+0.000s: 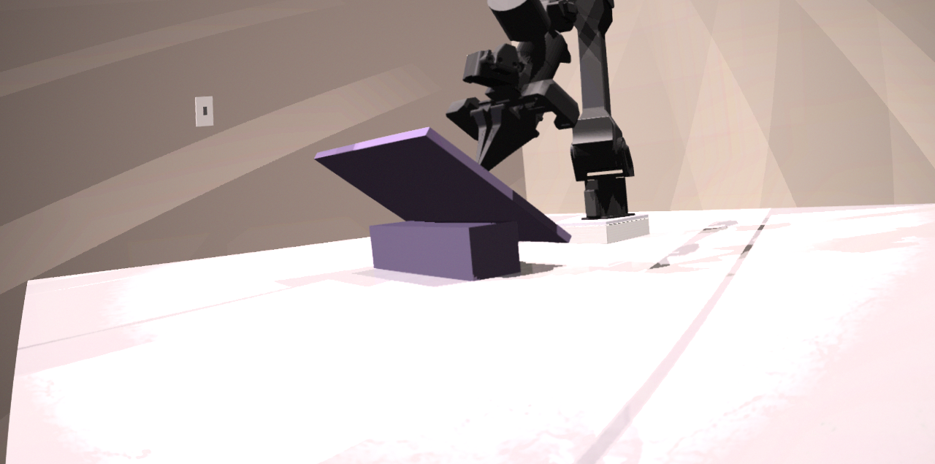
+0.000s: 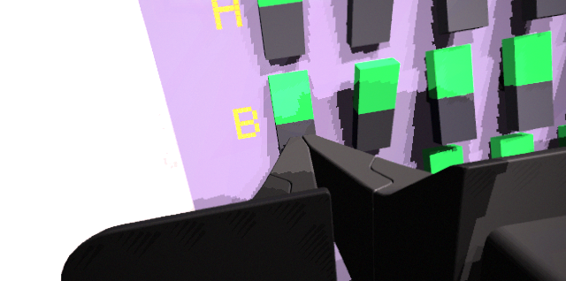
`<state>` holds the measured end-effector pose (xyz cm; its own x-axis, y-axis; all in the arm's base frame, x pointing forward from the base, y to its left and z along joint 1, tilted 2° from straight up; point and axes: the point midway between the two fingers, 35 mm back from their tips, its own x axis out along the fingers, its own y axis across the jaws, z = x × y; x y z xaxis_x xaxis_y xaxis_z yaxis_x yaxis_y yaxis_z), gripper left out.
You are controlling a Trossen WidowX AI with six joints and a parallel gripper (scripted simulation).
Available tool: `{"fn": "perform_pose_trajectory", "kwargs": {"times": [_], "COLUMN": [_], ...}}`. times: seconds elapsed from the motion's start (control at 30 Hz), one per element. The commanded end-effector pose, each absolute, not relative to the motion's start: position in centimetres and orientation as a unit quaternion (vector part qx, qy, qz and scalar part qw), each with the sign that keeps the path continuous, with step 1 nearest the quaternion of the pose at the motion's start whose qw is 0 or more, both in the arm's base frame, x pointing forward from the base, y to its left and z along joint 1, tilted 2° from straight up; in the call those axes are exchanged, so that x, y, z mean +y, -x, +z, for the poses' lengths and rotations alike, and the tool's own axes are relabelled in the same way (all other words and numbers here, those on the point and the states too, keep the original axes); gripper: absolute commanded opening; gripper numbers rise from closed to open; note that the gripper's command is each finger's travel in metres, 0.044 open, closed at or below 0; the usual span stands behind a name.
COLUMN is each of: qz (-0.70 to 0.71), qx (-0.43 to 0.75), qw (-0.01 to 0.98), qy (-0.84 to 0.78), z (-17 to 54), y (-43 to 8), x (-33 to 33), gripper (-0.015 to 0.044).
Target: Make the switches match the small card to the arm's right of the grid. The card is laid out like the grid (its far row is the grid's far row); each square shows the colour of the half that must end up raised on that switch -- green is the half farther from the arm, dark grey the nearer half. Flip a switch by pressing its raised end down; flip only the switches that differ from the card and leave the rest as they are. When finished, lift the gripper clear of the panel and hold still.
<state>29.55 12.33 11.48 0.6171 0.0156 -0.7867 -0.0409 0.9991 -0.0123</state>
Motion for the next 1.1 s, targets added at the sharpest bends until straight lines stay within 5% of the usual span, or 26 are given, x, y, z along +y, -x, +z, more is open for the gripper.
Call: {"fn": "perform_pose_trajectory", "kwargs": {"times": [0.0,1.07], "qz": [0.019,0.019], "qx": [0.438,0.451], "qw": [0.899,0.892], "qy": [0.016,0.016], "z": [11.4,16.4], "y": [-29.6,-26.0], "x": [12.4,12.2], "gripper": [0.0000,0.0000]}}
